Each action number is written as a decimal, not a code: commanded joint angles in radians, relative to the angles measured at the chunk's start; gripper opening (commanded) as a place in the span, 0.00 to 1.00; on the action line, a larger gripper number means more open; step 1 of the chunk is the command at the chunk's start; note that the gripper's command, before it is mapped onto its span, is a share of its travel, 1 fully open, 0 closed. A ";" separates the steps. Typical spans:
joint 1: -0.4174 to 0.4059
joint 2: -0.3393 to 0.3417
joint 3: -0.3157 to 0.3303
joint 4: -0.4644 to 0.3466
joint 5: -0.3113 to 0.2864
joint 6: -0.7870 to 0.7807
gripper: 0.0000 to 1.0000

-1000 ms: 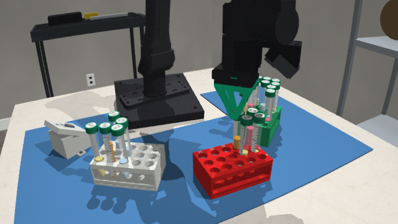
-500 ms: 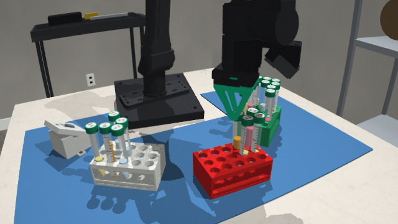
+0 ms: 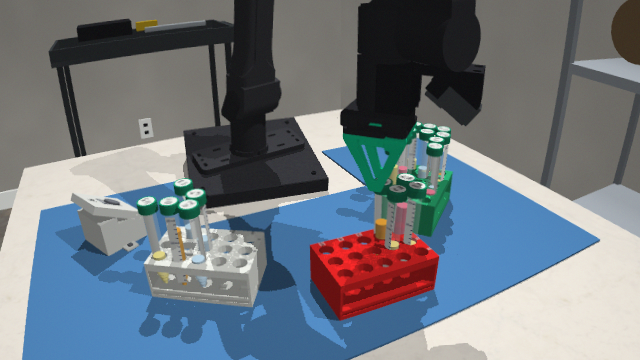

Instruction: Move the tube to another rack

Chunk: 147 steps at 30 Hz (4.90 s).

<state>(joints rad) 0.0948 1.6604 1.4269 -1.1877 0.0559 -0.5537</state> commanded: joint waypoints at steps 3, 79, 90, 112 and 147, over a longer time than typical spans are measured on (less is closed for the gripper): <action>0.003 -0.012 0.054 -0.050 -0.002 0.002 0.30; 0.273 -0.278 -0.036 -0.248 0.037 1.136 0.30; 0.523 -0.251 -0.039 -0.246 0.067 1.385 0.30; 0.845 -0.111 0.063 -0.252 0.095 1.709 0.30; 0.795 -0.127 -0.077 -0.120 0.091 1.659 0.30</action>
<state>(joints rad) 0.8898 1.5383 1.3514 -1.3315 0.1448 1.1076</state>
